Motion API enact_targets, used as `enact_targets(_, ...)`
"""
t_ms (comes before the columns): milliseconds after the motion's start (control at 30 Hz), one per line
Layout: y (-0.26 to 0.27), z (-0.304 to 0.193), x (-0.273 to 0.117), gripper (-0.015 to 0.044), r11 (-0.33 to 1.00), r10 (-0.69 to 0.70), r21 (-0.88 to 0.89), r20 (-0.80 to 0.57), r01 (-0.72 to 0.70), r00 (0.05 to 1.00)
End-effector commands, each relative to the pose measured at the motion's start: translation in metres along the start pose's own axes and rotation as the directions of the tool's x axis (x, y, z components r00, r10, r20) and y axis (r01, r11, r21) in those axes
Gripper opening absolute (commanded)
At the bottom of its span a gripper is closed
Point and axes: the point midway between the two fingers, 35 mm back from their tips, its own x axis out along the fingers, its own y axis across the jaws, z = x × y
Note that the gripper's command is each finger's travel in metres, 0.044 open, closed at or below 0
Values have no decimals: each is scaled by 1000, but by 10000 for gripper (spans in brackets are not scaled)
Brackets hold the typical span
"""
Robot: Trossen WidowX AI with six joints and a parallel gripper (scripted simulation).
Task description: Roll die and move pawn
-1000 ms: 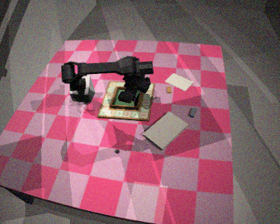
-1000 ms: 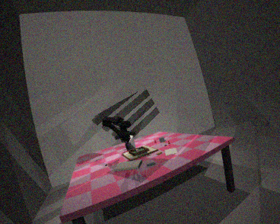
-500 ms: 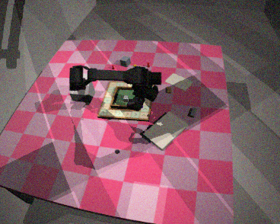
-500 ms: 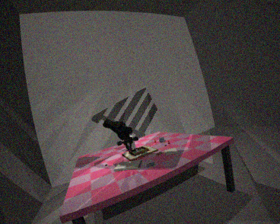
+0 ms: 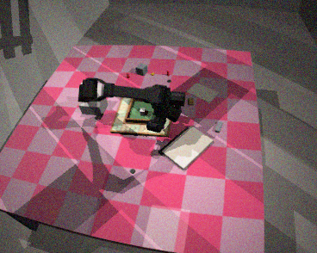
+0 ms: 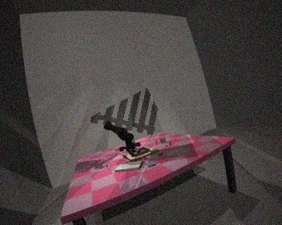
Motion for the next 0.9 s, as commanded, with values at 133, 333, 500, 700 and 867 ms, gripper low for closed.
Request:
enact_targets(133, 2, -1, 8, 0, 1000, -4, -13, 1, 4, 1000)
enact_targets(333, 1, -1, 17, 0, 1000, -4, -13, 1, 4, 1000)
enact_targets(500, 1, 1, 16, 53, 1000, 0, -1, 5, 0, 1000)
enact_targets(700, 1, 1, 16, 210, 1000, 0, -1, 5, 0, 1000)
enact_targets(867, 2, 1, -22, 341, 1000, -1, -10, 2, 1, 1000)
